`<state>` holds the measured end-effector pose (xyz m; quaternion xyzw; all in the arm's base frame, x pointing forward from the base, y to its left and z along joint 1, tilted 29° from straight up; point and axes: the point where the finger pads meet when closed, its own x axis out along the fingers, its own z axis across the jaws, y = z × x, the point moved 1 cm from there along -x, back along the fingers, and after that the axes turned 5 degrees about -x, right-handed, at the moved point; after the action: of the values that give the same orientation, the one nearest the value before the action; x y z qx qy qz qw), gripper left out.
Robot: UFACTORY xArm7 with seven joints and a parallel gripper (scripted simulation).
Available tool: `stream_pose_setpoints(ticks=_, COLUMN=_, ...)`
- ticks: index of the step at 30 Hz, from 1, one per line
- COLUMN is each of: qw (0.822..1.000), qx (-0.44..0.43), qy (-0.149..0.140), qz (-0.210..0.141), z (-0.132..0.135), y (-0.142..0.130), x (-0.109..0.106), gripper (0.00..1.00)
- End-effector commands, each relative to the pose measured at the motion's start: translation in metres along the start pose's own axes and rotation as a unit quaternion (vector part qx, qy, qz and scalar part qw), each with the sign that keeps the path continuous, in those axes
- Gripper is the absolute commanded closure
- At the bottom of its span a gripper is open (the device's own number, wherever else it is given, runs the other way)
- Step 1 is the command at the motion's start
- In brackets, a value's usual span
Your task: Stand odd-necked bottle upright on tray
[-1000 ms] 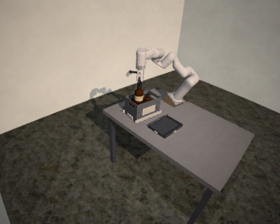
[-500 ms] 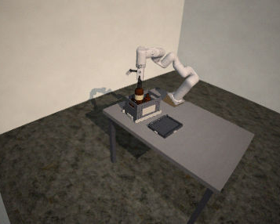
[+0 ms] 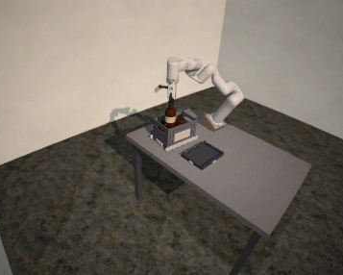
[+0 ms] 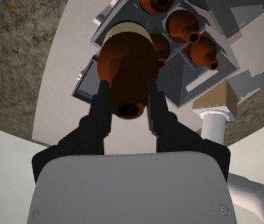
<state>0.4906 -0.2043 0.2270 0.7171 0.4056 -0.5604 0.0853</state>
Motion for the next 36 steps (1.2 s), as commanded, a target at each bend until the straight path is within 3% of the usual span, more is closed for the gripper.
stream_pose_setpoints(ticks=1, qw=1.0, qx=0.0, qy=0.001, qz=0.002, z=-0.0004, y=0.0001, x=-0.0021, gripper=1.0)
stream_pose_setpoints(ticks=36, qw=1.0, qx=0.0, qy=0.001, qz=0.002, z=-0.0032, y=-0.0068, x=-0.0021, gripper=1.0)
